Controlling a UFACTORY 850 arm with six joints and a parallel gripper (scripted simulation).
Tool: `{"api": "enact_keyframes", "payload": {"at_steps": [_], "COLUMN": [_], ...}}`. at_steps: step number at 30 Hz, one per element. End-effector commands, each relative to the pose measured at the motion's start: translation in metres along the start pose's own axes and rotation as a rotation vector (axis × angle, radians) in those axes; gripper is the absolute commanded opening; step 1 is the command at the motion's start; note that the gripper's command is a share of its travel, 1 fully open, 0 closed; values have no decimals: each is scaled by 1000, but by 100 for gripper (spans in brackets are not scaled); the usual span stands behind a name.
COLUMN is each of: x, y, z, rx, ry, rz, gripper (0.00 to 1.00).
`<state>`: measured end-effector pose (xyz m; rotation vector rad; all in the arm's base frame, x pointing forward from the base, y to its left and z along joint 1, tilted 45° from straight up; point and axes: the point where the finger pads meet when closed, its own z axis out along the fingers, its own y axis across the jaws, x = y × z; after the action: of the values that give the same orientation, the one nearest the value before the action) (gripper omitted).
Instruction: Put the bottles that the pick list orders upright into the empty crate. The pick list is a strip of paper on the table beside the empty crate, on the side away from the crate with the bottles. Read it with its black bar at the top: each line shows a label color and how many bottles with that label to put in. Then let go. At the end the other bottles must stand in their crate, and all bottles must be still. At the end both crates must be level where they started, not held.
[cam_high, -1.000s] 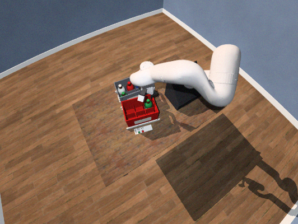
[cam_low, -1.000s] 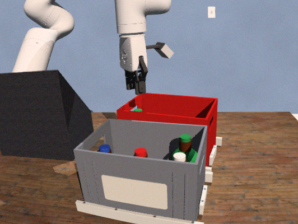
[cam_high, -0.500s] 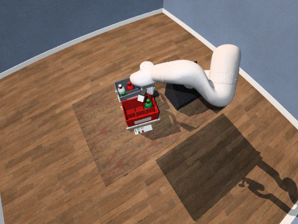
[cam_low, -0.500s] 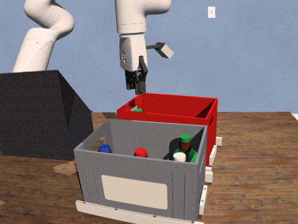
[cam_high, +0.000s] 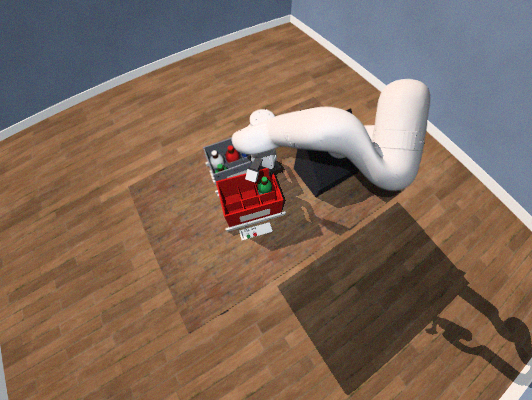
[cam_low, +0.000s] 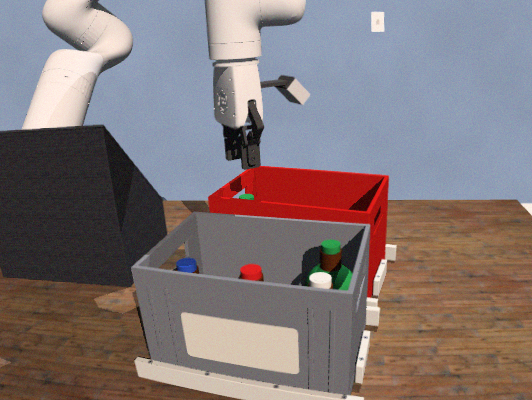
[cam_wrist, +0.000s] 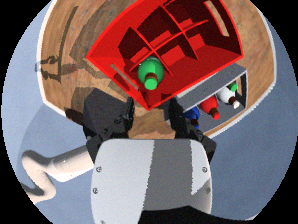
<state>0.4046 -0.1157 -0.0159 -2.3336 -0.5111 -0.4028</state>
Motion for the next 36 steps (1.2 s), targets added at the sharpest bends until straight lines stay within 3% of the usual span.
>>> {"api": "enact_keyframes", "payload": {"at_steps": [1, 36], "x": [4, 13], "y": [9, 164], "z": [-1, -1], "rx": [-2, -2], "ry": [1, 1], "rz": [-1, -1], "gripper": [65, 65]}}
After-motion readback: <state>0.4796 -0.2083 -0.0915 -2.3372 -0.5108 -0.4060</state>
